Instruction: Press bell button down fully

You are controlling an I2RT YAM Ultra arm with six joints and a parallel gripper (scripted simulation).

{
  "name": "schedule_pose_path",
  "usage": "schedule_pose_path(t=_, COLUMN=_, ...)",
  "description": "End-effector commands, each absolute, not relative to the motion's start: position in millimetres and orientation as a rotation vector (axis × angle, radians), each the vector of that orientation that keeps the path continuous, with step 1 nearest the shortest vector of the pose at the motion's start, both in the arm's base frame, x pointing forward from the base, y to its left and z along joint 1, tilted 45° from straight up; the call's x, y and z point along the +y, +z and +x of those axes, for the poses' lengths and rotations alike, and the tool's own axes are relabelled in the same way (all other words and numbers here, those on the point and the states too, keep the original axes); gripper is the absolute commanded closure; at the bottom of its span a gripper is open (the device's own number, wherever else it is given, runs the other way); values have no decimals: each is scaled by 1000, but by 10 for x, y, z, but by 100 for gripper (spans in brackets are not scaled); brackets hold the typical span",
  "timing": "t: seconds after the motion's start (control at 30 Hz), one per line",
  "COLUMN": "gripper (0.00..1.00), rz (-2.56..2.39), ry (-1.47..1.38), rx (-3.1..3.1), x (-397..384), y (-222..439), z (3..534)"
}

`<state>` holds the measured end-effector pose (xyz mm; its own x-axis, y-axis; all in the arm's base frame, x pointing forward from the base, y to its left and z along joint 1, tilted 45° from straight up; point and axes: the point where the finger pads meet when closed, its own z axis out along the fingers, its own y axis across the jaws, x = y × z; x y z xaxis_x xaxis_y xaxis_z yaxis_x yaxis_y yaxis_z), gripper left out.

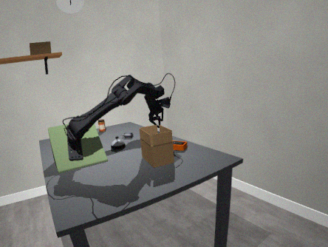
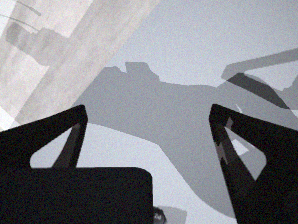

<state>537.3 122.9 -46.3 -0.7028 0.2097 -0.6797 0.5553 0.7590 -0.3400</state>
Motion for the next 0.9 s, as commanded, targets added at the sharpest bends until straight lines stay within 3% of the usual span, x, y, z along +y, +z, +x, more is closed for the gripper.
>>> schedule_pose_path(t=0.0, gripper=0, rz=546, ry=-709, rx=2325, x=1295, y=-408, z=5338)
schedule_pose_path(t=0.2, gripper=0, rz=359, ry=-771, rx=2448, x=1457, y=-405, z=4973)
schedule_pose_path(t=0.43, gripper=0, rz=-191, ry=-972, rx=2700, x=1566, y=-385, z=3787)
schedule_pose_path(t=0.5, gripper=0, rz=-191, ry=-972, rx=2700, x=1566, y=-385, z=3787)
schedule_pose_path(t=0.7, gripper=0, rz=-785, ry=-1167, rx=2835, x=1339, y=-248, z=2755)
schedule_pose_path(t=0.87, gripper=0, rz=-993, ry=-1236, rx=2853, x=1188, y=-170, z=2390)
